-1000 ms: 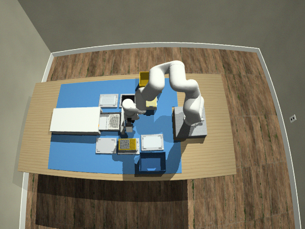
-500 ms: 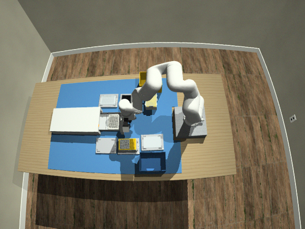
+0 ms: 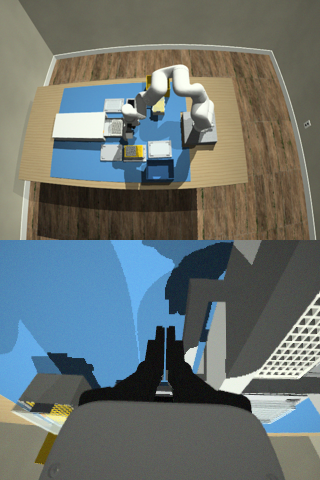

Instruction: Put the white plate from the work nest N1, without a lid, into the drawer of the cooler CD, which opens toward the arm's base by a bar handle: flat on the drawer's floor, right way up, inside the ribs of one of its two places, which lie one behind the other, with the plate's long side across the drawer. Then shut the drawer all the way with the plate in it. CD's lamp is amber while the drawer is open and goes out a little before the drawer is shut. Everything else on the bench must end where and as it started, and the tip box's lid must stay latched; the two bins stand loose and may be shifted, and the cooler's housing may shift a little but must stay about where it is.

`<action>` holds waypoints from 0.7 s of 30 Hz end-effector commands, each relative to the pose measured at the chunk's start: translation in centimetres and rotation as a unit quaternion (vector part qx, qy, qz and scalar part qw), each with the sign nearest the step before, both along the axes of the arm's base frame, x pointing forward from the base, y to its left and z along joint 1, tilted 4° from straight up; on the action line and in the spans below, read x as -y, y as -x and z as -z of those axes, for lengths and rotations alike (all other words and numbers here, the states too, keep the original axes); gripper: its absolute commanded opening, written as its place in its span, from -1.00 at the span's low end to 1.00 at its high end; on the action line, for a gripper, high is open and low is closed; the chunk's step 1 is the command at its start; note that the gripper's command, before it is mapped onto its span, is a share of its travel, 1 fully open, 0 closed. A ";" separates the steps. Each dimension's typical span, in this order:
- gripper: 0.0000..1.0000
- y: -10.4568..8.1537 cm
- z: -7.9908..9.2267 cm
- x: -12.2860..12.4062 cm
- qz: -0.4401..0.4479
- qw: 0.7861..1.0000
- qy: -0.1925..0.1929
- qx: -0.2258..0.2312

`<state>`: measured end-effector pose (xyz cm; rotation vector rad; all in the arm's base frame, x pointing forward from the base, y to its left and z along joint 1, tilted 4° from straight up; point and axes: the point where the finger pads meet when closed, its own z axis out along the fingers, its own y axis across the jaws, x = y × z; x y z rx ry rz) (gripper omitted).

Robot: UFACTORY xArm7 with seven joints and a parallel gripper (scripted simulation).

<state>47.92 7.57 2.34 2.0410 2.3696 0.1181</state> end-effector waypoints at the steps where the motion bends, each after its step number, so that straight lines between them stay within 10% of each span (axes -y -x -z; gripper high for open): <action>1: -1.00 -0.7 -0.2 -0.1 0.000 1.000 0.000 0.003; 21: -1.00 -3.0 -0.4 -0.4 0.000 1.000 0.000 0.003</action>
